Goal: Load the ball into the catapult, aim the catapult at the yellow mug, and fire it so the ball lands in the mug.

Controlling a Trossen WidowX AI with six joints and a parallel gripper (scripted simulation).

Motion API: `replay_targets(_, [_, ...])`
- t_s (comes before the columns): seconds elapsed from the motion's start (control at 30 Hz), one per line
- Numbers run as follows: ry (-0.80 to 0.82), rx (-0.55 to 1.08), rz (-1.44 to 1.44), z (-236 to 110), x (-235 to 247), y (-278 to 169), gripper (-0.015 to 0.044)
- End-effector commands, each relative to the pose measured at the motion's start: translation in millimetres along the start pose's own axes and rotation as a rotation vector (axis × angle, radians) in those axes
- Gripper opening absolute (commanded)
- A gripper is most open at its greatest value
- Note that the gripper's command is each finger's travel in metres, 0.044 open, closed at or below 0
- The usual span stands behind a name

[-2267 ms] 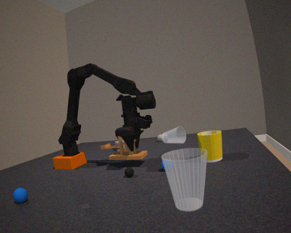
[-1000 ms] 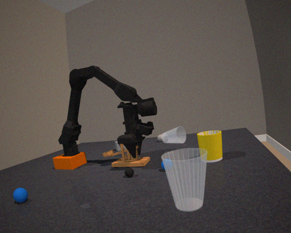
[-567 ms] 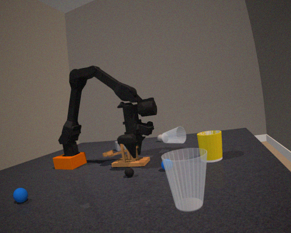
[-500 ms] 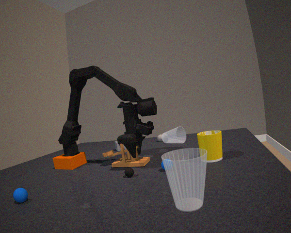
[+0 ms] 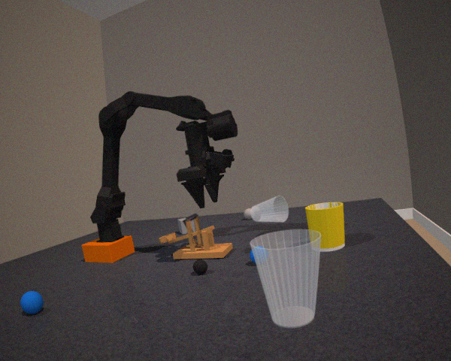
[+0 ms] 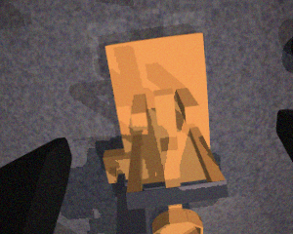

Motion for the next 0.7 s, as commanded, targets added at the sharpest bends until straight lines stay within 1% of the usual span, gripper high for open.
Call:
replay_targets(0.0, [0.002, 0.019, 0.0, 8, 0, 0, 0.044])
replay_targets(0.13, [0.004, 0.028, -0.005, -2, 0, -5, 0.044])
replay_targets(0.2, [0.004, 0.028, -0.005, 8, 0, -5, 0.044])
replay_targets(0.27, [0.004, 0.028, -0.005, 34, 0, -5, 0.044])
replay_targets(0.3, [0.004, 0.028, -0.005, 42, 0, -6, 0.044])
replay_targets(0.67, [0.004, 0.028, -0.005, 52, 0, -6, 0.044])
Point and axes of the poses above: the point midway between the two fingers, 35 mm back from their tips, its own z axis out along the fingers, its own x axis across the jaws, y = z × x, the point moved 8 cm from there along -z, back along the fingers, and after that the axes turned 6 degrees about -z, right-handed, at the moved point
